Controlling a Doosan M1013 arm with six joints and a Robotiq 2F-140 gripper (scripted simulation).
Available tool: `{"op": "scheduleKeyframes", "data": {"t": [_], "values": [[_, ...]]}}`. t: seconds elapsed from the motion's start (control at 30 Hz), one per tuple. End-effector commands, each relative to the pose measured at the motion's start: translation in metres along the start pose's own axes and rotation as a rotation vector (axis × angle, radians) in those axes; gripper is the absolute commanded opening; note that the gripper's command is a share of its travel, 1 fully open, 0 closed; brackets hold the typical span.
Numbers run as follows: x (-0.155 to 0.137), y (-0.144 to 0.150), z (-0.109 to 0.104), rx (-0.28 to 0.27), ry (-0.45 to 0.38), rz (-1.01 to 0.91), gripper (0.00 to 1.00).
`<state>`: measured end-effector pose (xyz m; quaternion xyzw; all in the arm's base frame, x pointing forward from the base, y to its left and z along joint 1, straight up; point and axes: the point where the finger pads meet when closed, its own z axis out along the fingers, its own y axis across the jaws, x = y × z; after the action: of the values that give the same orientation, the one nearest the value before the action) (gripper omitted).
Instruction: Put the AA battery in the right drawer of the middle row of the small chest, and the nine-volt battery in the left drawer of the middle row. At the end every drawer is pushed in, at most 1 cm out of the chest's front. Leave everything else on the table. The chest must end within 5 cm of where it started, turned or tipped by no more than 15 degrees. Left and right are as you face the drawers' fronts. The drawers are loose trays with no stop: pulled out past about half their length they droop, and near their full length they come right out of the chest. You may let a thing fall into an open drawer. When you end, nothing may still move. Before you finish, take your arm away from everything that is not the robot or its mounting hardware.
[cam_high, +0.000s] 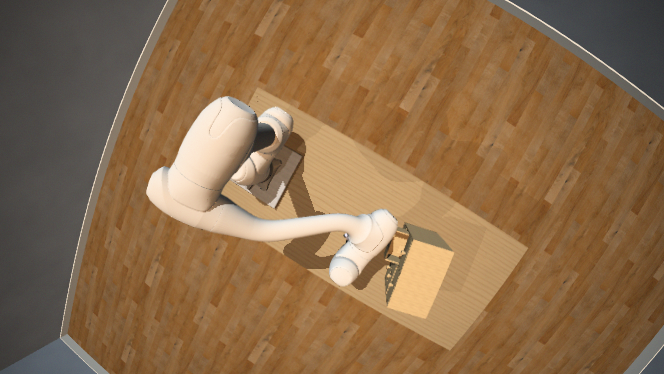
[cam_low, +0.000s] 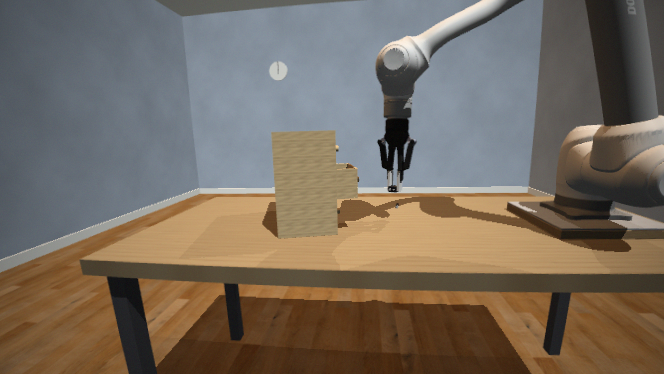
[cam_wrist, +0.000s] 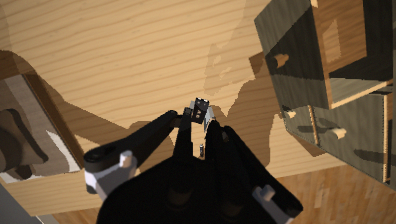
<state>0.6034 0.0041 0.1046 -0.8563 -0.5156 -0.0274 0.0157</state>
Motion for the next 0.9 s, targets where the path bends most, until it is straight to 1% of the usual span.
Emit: {"op": "scheduleKeyframes", "data": {"t": [0.0, 0.27, 0.33, 0.37, 0.57, 0.7, 0.83, 0.87], "values": [[0.002, 0.008, 0.001, -0.01, -0.023, 0.278, 0.14], [0.002, 0.009, 0.001, -0.022, -0.046, 0.702, 0.14], [0.002, 0.009, 0.001, -0.022, -0.046, 0.702, 0.14], [0.002, 0.009, 0.001, -0.03, -0.064, 0.803, 0.14], [0.003, 0.009, -0.005, -0.031, -0.064, 0.817, 0.14], [0.004, 0.009, -0.017, -0.031, -0.064, 0.817, 0.14], [0.005, 0.009, -0.035, -0.031, -0.064, 0.817, 0.14], [0.005, 0.009, -0.035, -0.031, -0.064, 0.817, 0.14]]}}
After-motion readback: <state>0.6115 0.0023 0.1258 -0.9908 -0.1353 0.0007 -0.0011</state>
